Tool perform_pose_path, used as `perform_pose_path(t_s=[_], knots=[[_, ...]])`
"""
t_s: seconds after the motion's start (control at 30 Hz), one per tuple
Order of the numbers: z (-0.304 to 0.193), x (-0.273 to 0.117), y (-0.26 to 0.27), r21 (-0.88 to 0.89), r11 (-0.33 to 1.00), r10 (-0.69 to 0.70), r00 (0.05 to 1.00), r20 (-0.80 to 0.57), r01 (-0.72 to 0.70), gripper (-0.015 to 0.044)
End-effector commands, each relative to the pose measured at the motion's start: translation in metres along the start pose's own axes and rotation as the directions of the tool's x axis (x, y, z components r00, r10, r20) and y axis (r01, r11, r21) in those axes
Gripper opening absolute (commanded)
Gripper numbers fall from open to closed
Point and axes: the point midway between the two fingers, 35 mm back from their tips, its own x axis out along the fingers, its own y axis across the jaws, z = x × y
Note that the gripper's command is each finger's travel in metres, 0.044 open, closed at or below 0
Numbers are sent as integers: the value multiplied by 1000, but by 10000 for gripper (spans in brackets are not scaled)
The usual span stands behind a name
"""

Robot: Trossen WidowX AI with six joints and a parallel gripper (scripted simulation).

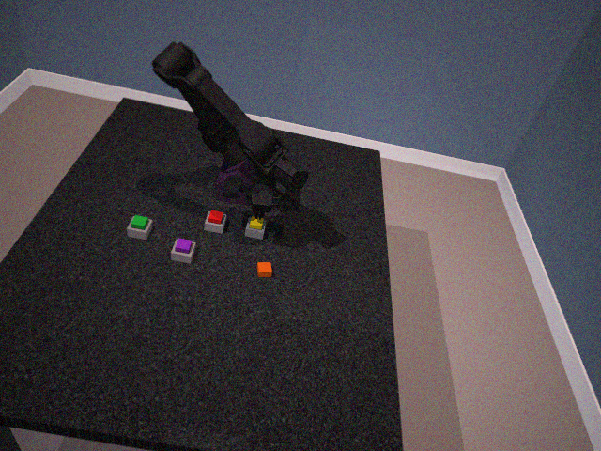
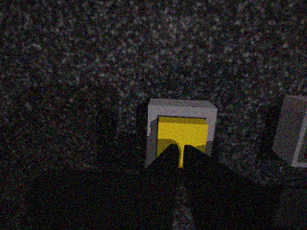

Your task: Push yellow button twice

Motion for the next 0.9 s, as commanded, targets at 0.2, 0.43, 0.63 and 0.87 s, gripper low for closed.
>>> perform_pose_path(t_s=[0.2, 0.43, 0.63, 0.87], knots=[[-3, 19, -2, -11, 1000, -12, 1000, -4, 12, 20], [-3, 24, -3, -10, 1000, -13, 1000, -4, 13, 20], [-3, 24, -3, -10, 1000, -13, 1000, -4, 13, 20], [-3, 24, -3, -10, 1000, -13, 1000, -4, 13, 20]])
